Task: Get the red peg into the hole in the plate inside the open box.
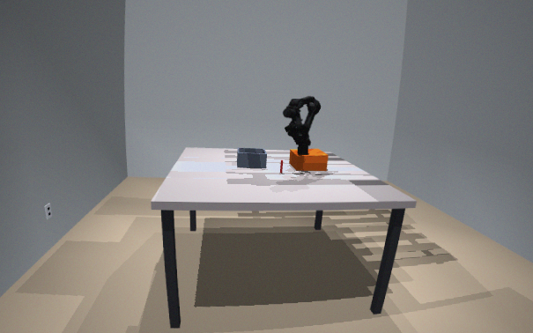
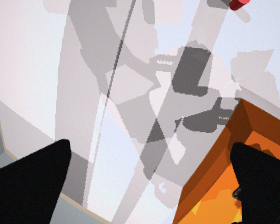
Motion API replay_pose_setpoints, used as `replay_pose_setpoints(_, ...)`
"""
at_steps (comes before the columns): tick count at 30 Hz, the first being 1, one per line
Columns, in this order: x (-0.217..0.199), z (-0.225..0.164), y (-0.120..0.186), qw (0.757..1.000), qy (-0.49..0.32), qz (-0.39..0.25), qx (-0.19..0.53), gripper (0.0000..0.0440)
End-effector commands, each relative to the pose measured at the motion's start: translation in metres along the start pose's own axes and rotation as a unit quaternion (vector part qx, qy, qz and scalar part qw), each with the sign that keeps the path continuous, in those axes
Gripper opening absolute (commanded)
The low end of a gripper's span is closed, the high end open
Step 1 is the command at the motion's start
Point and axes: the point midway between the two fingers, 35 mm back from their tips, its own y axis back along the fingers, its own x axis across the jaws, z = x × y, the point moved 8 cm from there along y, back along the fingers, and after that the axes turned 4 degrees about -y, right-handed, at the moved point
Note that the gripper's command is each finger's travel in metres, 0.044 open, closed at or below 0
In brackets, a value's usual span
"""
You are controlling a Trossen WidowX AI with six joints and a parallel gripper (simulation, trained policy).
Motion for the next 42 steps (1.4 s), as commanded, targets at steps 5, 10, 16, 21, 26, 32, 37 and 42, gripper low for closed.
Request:
replay_pose_setpoints(5,-0.005,0.015,-0.003,0.992,-0.117,-0.042,-0.011,0.0440)
replay_pose_setpoints(10,-0.010,0.026,-0.007,0.978,-0.197,-0.071,-0.017,0.0440)
replay_pose_setpoints(16,-0.016,0.040,-0.014,0.951,-0.290,-0.108,-0.024,0.0440)
replay_pose_setpoints(21,-0.020,0.055,-0.023,0.921,-0.363,-0.140,-0.032,0.0440)
replay_pose_setpoints(26,-0.024,0.070,-0.035,0.893,-0.417,-0.166,-0.041,0.0440)
replay_pose_setpoints(32,-0.027,0.087,-0.051,0.868,-0.457,-0.188,-0.051,0.0440)
replay_pose_setpoints(37,-0.029,0.098,-0.063,0.854,-0.476,-0.200,-0.059,0.0440)
replay_pose_setpoints(42,-0.031,0.107,-0.076,0.846,-0.487,-0.208,-0.066,0.0437)
